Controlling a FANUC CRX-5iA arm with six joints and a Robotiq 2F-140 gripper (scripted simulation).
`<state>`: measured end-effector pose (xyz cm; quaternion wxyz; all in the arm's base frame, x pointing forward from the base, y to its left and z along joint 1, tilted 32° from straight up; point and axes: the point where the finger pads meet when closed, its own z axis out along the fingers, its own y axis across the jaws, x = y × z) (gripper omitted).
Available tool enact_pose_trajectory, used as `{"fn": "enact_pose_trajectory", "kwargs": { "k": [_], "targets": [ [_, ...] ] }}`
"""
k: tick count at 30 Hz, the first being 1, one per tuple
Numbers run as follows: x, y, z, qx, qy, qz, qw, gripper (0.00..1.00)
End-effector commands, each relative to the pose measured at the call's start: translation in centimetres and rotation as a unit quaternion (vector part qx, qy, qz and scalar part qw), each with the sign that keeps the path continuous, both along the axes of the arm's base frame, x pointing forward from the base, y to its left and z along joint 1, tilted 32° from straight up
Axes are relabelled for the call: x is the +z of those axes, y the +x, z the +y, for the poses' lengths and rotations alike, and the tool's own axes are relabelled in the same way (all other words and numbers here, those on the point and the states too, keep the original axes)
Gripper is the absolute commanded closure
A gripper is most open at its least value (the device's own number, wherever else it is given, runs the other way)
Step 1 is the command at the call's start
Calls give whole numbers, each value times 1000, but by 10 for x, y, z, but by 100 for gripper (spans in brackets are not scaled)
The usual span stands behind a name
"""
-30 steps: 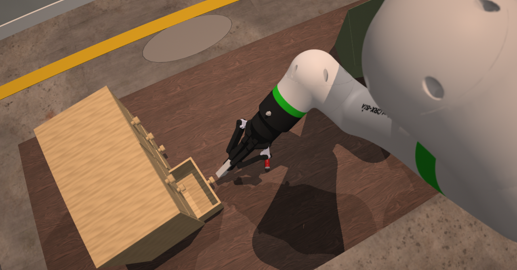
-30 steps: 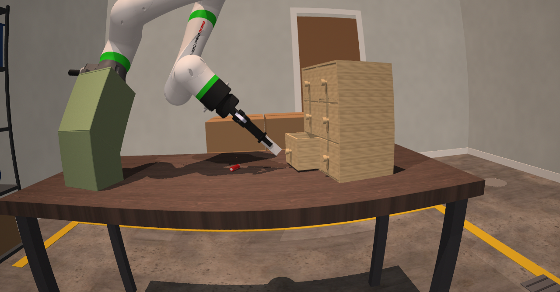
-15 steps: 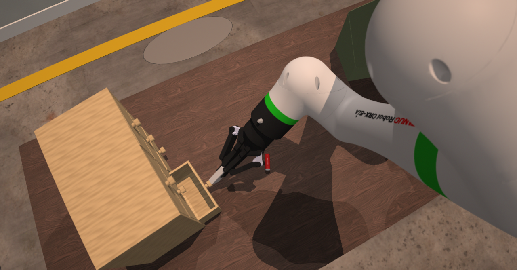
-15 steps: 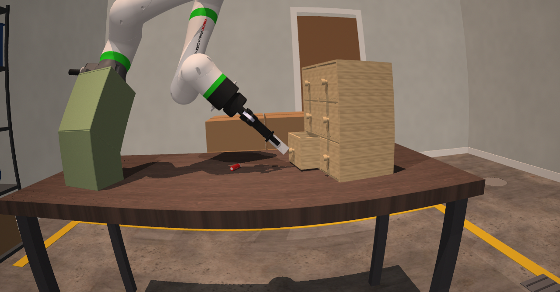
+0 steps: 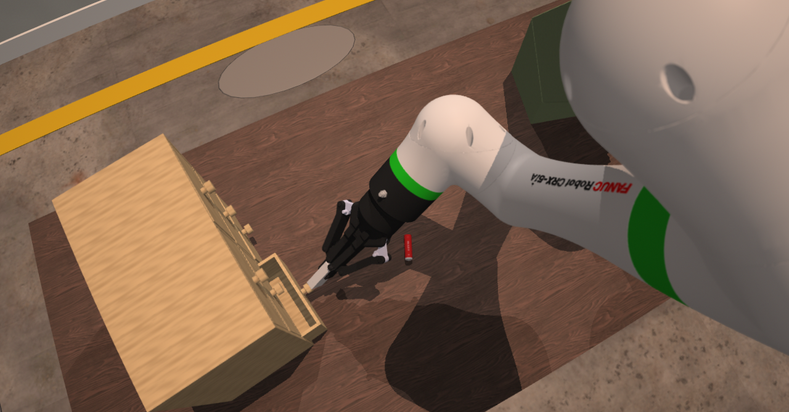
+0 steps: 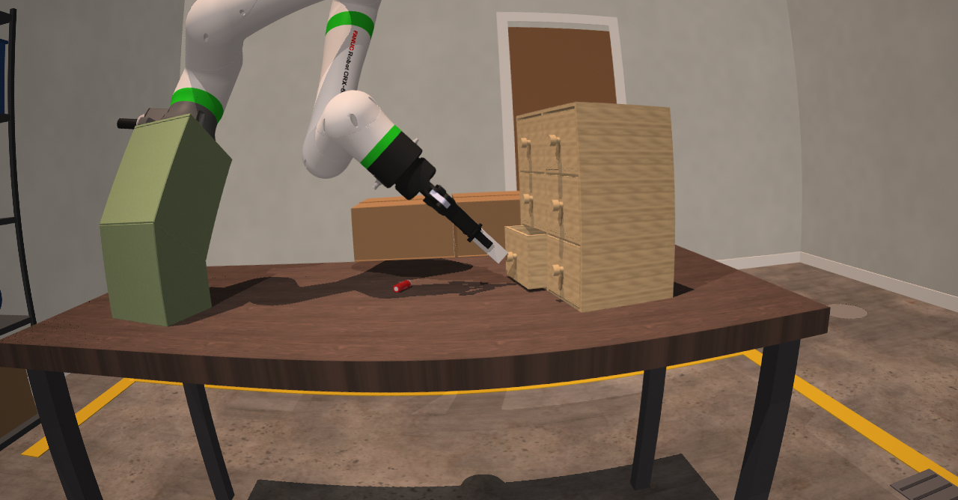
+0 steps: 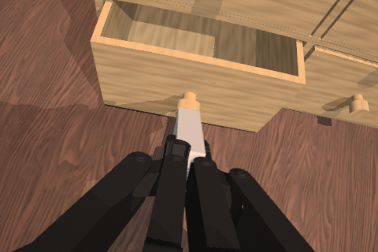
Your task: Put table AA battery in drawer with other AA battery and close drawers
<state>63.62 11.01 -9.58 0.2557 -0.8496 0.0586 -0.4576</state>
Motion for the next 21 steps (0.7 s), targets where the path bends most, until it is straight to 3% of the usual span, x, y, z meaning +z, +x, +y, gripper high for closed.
{"fn": "enact_pose_trajectory", "kwargs": {
  "k": [1,21],
  "targets": [
    [1,5,0,0,0,0,1000,100],
    [6,27,1,0,0,0,1000,100]
  ]
}}
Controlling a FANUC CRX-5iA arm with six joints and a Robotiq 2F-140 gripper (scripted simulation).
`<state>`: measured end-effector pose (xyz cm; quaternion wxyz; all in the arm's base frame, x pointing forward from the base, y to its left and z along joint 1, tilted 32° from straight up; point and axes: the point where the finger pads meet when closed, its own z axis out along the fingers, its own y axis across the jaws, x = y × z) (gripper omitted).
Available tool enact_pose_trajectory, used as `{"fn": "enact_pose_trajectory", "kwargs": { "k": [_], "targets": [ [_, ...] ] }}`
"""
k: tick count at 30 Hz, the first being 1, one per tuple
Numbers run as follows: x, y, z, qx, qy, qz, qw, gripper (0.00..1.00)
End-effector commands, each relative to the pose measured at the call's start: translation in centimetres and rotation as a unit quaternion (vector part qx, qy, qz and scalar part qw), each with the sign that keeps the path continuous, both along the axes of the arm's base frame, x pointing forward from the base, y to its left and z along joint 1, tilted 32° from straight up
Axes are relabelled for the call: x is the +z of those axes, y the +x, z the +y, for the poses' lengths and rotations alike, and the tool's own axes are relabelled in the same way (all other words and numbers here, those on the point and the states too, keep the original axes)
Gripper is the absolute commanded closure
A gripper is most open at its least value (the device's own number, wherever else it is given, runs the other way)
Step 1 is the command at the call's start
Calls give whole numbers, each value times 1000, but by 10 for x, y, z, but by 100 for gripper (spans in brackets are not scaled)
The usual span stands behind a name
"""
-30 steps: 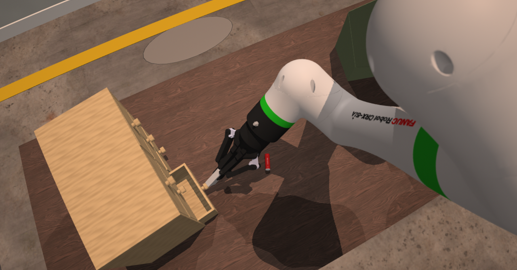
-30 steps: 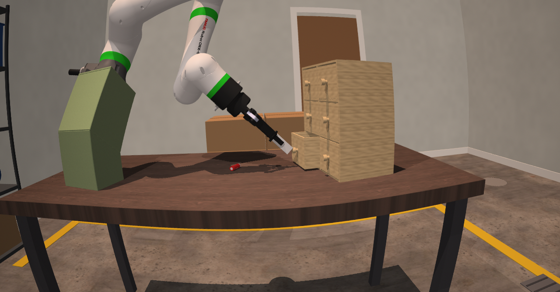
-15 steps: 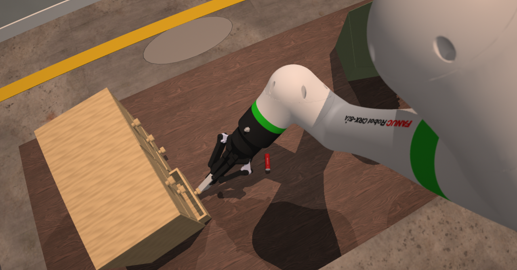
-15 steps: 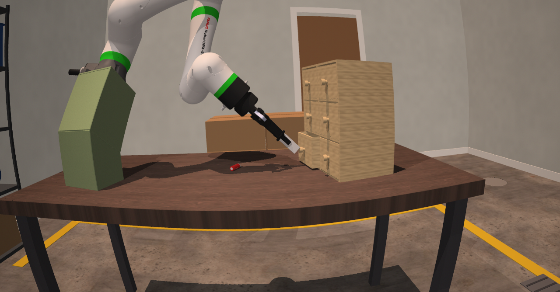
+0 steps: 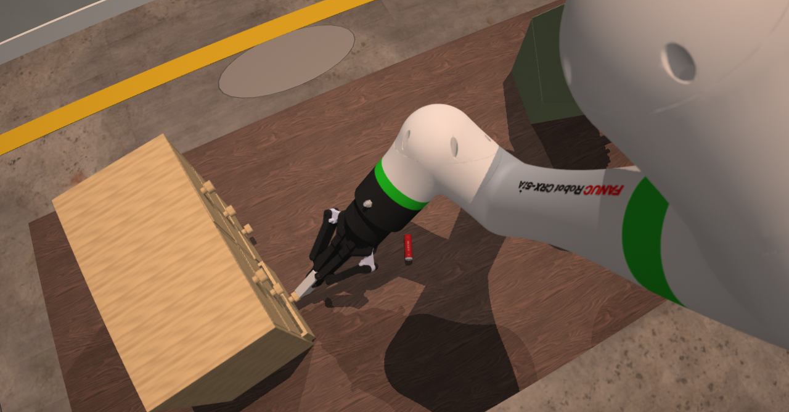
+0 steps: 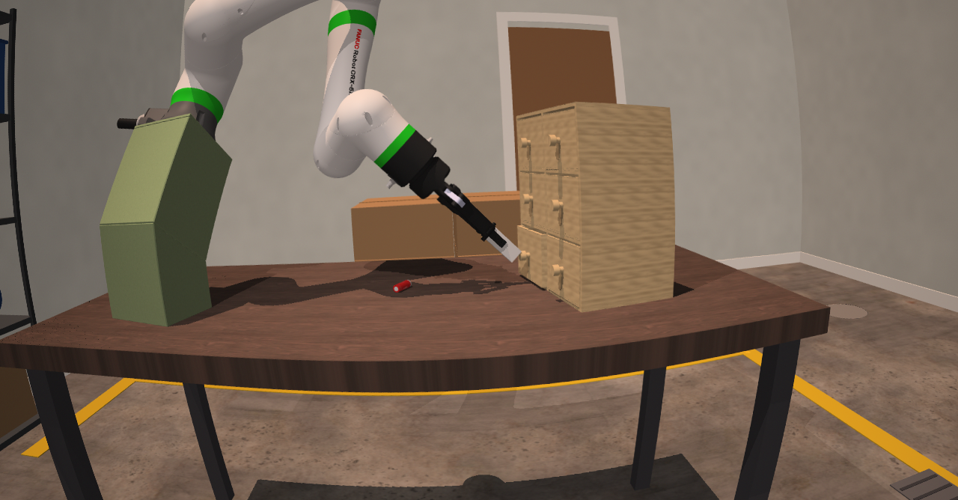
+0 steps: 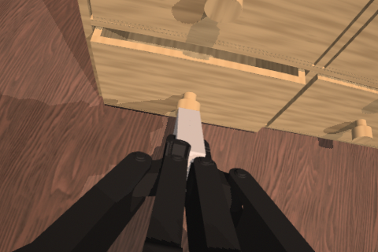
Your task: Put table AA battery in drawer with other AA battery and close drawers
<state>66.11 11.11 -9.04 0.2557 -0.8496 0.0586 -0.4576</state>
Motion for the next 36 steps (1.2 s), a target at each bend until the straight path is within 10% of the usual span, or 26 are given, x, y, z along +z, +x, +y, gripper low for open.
{"fn": "enact_pose_trajectory", "kwargs": {
  "k": [1,36],
  "targets": [
    [1,2,0,0,0,0,1000,100],
    [2,7,0,0,0,0,1000,100]
  ]
}}
